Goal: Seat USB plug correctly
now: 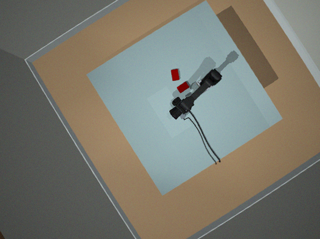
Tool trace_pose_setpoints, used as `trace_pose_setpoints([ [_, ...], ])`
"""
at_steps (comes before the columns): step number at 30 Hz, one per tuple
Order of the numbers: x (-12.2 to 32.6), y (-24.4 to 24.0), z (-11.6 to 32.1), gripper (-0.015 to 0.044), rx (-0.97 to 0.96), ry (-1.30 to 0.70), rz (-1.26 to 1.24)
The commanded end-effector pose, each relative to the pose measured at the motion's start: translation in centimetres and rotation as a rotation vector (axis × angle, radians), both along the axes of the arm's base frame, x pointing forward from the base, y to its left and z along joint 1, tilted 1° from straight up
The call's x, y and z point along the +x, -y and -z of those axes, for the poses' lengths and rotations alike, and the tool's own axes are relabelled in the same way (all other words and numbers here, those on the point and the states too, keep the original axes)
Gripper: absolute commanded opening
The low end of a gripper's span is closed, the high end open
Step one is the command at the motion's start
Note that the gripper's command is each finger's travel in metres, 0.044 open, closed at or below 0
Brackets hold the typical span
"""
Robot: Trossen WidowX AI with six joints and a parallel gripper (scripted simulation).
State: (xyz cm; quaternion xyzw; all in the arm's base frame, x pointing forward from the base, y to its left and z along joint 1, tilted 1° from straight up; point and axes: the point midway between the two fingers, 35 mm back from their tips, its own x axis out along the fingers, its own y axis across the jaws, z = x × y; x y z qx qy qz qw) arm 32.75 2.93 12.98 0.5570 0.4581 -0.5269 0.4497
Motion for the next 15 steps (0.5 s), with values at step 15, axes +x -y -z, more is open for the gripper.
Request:
trace_pose_setpoints([
  [15,-0.03,-0.02,0.35,0.0,0.002,-0.002,-0.004],
])
